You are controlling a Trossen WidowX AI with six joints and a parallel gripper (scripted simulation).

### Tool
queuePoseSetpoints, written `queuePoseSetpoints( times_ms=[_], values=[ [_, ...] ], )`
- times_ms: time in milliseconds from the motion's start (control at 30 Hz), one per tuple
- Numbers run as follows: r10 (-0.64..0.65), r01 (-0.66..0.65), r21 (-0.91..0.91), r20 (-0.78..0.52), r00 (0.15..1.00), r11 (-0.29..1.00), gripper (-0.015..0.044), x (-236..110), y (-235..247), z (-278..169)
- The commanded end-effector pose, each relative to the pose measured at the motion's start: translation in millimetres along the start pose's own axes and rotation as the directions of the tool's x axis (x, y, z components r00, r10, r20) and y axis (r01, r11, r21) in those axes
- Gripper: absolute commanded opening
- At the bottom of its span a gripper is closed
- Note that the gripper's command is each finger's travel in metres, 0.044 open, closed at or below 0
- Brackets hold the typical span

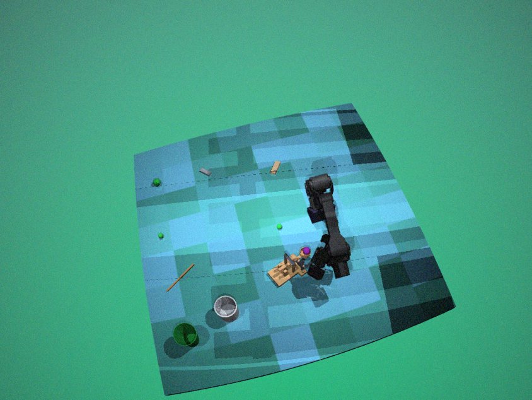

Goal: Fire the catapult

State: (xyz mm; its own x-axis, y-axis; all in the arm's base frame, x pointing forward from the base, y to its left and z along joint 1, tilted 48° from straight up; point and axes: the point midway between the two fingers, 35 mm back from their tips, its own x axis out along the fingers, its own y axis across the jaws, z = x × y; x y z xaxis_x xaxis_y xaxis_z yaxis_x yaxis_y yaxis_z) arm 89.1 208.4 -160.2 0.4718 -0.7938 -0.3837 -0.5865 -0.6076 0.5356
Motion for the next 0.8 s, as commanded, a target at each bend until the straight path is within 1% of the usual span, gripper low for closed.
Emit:
queuePoseSetpoints(
  times_ms=[0, 467, 600, 767],
  values=[
    [0.002, -0.003, -0.011, -0.007, 1.0, 1.0, 0.0, 7, 1, 3],
    [0.007, -0.008, -0.017, -0.013, 1.0, 1.0, 0.0, 25, 3, 11],
    [0.008, -0.008, -0.016, -0.014, 1.0, 1.0, 0.0, 42, 4, 20],
    [-0.007, 0.006, -0.019, -0.03, 1.0, 1.0, 0.0, 37, 2, 19]
  ],
)
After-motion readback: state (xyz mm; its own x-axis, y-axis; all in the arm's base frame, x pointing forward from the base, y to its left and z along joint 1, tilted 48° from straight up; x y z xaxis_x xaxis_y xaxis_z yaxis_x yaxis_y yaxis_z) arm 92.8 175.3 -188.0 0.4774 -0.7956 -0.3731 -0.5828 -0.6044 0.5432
